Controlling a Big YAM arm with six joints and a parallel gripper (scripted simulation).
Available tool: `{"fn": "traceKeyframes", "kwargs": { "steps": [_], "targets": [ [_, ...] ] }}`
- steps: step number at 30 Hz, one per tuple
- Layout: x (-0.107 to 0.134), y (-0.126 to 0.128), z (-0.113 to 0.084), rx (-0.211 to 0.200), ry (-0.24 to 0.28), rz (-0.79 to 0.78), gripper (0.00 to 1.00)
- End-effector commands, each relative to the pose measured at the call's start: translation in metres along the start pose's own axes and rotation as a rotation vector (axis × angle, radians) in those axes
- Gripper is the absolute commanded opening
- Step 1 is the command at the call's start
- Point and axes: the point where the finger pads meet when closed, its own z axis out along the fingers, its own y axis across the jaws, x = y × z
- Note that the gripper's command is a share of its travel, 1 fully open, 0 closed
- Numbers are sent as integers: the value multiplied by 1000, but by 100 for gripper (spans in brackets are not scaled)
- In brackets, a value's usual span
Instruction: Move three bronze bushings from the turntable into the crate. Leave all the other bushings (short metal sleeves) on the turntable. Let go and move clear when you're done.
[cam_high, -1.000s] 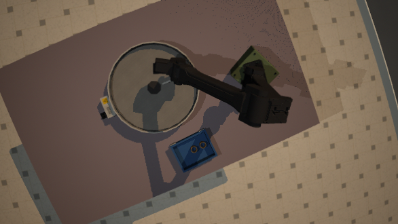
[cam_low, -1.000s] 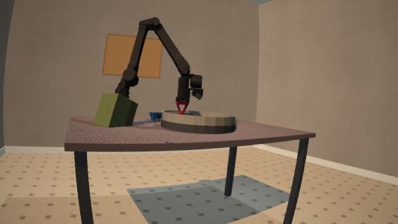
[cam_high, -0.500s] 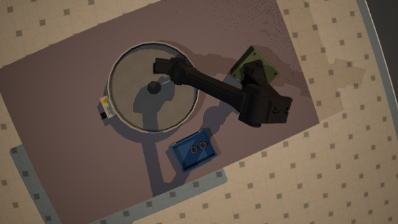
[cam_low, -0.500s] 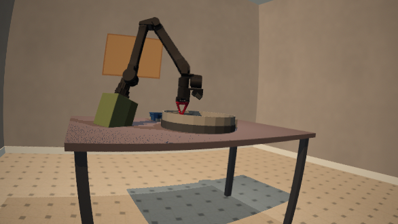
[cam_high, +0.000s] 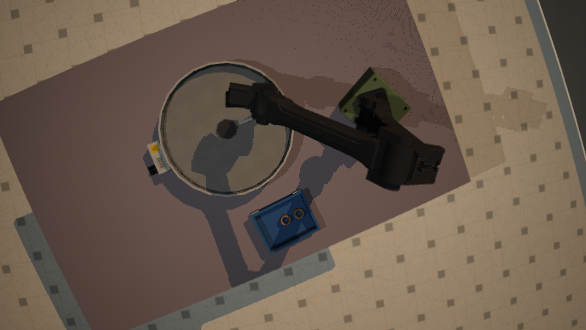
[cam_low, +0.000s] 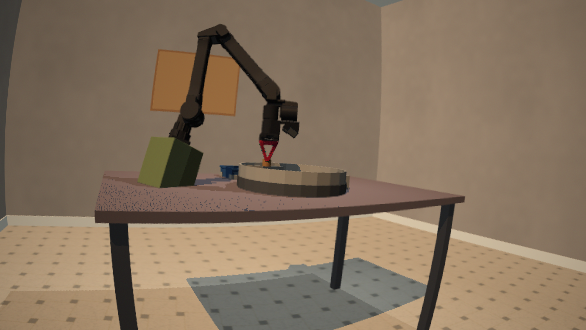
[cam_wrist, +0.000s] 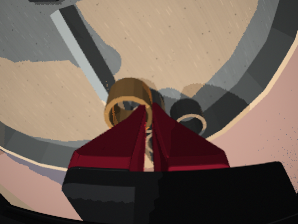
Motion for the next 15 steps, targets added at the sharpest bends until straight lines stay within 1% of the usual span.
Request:
{"fn": "traceKeyframes", "kwargs": {
  "steps": [1,4,6,9,11,15],
  "targets": [
    [-24,-1,-36,4,-57,-26,0],
    [-24,-1,-46,4,-58,-26,0],
    [-24,-1,-50,4,-58,-27,0],
    [-23,-1,-51,4,-58,-27,0],
    [-23,1,-47,1,-49,-31,0],
    [-24,0,-47,3,-55,-33,0]
  ]
}}
